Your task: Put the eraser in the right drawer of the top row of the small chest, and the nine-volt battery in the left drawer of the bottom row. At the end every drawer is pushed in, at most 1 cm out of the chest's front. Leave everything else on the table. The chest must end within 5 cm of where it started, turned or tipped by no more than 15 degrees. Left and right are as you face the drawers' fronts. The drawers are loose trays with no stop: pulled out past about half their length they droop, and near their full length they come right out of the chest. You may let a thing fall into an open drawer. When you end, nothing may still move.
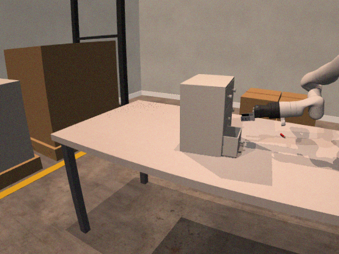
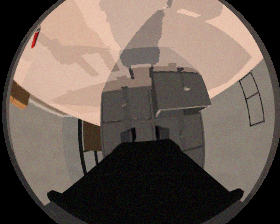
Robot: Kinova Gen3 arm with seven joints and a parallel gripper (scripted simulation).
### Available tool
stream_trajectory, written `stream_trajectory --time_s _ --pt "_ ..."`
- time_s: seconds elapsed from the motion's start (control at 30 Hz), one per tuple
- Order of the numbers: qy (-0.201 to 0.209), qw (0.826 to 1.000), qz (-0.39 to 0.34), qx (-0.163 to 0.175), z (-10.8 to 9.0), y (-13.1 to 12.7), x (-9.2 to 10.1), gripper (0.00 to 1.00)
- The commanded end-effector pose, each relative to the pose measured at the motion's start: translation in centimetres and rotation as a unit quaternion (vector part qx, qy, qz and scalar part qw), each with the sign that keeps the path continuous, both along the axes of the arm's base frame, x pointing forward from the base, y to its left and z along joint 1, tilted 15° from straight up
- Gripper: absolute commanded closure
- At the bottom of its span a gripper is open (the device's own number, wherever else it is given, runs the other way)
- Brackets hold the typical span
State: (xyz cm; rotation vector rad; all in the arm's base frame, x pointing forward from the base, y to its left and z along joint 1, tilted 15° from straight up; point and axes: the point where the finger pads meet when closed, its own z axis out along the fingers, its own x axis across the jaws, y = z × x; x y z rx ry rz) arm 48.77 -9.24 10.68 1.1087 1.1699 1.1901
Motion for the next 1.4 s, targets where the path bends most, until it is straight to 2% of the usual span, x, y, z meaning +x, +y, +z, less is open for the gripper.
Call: stream_trajectory --time_s 0.0,1.37 --pt "-0.002 1.0 0.002 -0.001 0.3 -0.5 -0.3 0.19" --pt "0.0 1.0 0.005 -0.003 -0.2 -6.2 -3.8 0.19"
